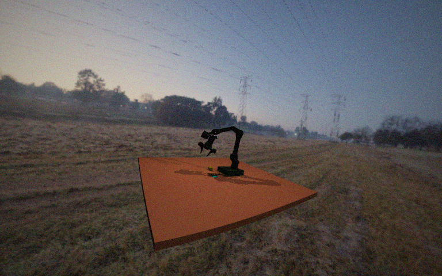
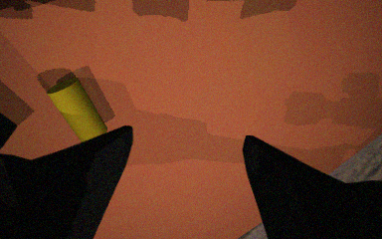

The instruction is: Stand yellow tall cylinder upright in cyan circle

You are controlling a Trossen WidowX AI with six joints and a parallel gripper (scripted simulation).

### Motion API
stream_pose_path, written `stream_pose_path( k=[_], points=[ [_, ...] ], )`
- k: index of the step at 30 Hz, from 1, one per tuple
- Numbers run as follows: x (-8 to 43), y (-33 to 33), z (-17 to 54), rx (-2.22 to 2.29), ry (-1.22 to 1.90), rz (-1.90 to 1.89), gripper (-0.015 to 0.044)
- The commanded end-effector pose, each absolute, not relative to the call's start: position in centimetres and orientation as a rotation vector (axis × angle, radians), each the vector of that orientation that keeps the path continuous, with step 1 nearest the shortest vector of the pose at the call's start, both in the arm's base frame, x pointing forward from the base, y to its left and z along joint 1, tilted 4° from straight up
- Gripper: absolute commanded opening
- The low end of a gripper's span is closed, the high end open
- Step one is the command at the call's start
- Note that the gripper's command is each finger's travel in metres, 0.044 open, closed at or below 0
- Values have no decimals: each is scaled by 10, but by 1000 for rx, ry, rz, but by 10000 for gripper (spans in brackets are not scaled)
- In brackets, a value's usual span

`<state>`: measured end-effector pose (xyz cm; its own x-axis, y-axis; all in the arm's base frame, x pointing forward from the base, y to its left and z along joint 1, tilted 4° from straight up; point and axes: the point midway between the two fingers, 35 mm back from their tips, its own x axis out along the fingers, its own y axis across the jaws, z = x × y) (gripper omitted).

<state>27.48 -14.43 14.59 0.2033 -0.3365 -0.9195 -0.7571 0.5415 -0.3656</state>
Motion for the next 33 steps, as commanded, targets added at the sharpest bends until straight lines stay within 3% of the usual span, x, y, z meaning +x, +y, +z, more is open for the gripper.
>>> stream_pose_path(
  k=[1,12,24,31,33],
  points=[
    [215,-130,123,-1052,1413,833,309],
    [199,-125,118,-1047,1386,962,309],
    [197,-132,10,-1047,1387,962,309],
    [197,-132,10,-1047,1387,962,126],
    [197,-132,10,-1047,1387,962,105]
  ],
)
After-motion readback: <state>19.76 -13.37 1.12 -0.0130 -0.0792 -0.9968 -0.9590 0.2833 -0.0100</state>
